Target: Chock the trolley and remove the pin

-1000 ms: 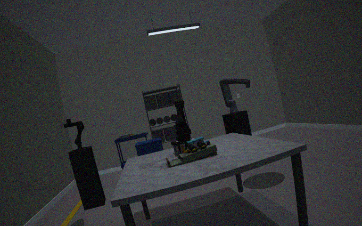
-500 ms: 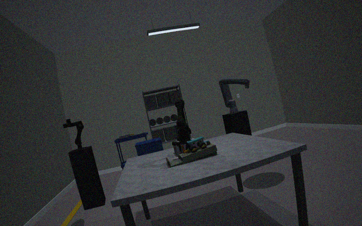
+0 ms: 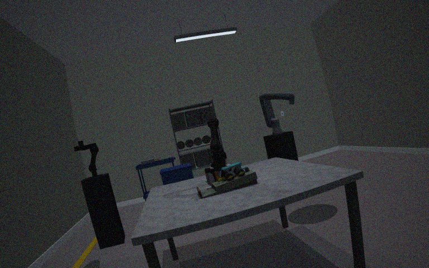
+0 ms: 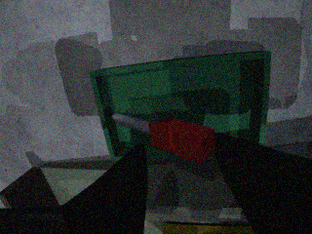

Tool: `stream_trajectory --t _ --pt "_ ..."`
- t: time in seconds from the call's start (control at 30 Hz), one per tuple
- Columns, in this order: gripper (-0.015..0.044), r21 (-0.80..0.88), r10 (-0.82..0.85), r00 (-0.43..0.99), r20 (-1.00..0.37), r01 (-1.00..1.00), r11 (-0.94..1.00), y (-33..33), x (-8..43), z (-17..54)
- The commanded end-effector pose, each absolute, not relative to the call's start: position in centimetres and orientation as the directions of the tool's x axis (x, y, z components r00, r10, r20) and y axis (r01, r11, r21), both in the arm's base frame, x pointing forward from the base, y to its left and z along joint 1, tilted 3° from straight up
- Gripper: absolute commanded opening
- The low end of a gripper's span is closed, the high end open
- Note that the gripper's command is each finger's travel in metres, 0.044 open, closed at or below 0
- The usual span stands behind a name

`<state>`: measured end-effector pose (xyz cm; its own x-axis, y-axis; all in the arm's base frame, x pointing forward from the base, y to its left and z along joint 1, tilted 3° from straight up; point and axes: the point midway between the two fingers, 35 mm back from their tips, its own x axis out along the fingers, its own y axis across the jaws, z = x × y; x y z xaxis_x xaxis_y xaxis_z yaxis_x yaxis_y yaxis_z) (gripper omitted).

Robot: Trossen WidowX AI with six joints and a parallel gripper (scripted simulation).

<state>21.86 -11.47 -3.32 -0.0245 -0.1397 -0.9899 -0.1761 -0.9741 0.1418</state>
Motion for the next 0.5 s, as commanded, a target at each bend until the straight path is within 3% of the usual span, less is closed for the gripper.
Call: stream_trajectory --t 0.0,0.47 --pt "0.019 0.145 -0.141 -0.032 -0.989 -0.181 -0.973 -11.3 21.74 -3.59" --pt "0.019 0.144 -0.141 -0.032 -0.99 -0.181 -0.973 -10.77 21.9 -3.92"
